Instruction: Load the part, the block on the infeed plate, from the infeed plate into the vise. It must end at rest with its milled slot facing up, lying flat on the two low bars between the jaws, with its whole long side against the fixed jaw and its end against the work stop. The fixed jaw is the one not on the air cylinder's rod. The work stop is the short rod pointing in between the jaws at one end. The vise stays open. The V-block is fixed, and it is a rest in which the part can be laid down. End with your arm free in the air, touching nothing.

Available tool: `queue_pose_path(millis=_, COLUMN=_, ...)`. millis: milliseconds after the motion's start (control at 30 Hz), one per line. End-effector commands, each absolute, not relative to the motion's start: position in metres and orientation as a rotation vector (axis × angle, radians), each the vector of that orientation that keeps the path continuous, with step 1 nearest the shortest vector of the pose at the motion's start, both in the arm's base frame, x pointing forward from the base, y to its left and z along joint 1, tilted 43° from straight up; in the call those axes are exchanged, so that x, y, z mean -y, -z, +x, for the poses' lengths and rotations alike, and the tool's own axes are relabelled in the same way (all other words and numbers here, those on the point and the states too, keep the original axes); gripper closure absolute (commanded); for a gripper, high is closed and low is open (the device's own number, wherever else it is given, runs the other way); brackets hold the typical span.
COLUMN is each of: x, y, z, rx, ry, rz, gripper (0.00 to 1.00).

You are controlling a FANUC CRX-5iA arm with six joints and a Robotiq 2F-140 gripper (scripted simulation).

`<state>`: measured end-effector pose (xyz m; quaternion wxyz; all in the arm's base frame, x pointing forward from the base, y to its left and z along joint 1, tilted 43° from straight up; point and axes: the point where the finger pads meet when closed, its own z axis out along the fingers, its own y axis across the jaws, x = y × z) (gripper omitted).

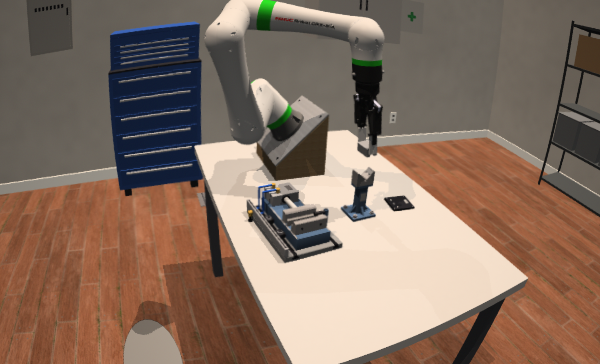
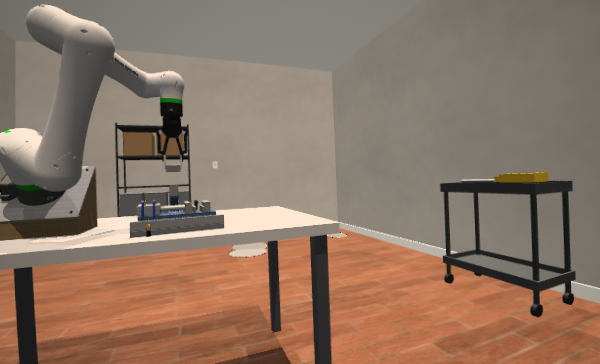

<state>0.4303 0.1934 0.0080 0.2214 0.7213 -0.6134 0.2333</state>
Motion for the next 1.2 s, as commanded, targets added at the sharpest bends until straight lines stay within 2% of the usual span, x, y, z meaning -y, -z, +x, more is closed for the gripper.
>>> queue_pose_path(millis=0, x=-0.1932, y=-0.0083, z=0.4304, rx=1.707, ry=-0.625, rz=2.008, gripper=1.00)
queue_pose_path(millis=1167, x=-0.1843, y=-0.0125, z=0.4318, rx=1.916, ry=-0.243, rz=2.239, gripper=1.00)
